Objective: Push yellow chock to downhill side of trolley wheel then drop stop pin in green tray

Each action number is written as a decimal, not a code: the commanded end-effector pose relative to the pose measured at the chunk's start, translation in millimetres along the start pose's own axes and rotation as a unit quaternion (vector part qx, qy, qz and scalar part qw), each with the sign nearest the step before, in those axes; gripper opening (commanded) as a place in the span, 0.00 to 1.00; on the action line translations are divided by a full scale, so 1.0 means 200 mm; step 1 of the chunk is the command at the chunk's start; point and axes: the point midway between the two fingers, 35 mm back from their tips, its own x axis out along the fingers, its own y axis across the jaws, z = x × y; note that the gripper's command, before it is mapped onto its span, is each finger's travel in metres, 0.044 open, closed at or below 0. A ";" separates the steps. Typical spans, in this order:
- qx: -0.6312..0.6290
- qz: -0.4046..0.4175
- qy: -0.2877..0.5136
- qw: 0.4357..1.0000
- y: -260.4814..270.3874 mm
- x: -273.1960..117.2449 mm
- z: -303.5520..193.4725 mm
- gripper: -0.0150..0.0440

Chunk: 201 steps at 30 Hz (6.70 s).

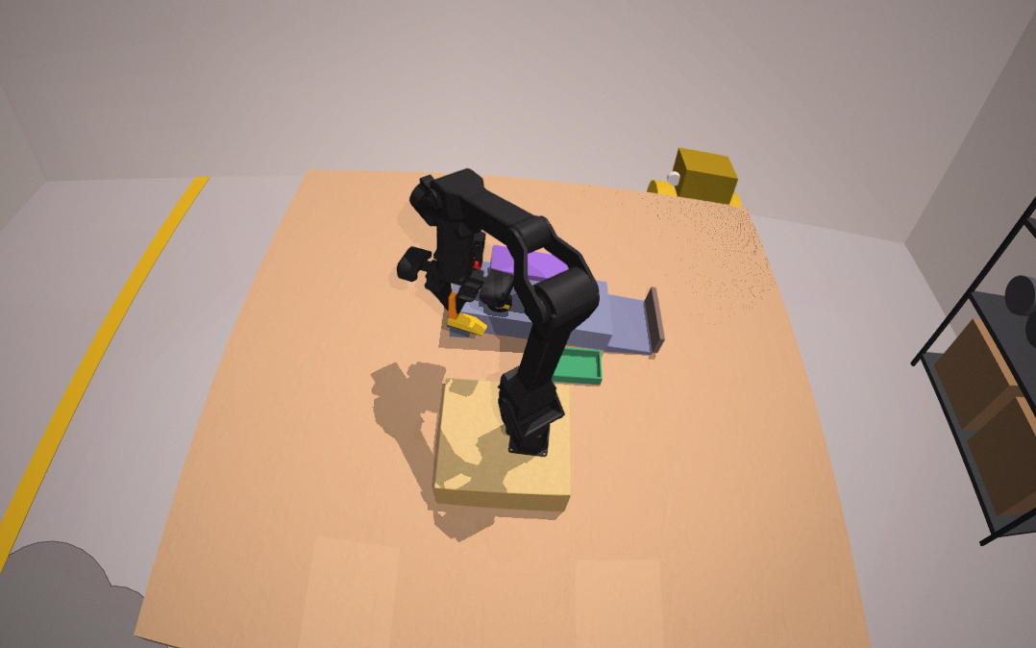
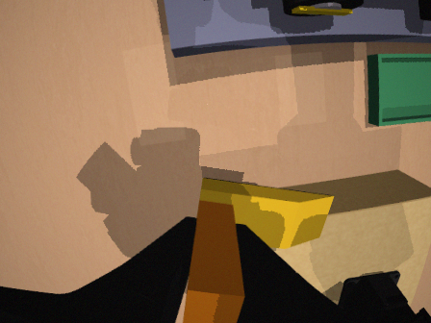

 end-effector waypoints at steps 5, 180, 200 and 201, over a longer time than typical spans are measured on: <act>0.137 0.000 0.002 0.991 0.00 0.00 0.00 0.25; 0.989 -0.006 0.041 0.145 -1.36 0.08 0.77 0.25; 0.988 -0.005 0.041 0.145 -1.33 0.19 0.90 0.25; 0.988 -0.005 0.041 0.145 -1.33 0.20 0.91 0.25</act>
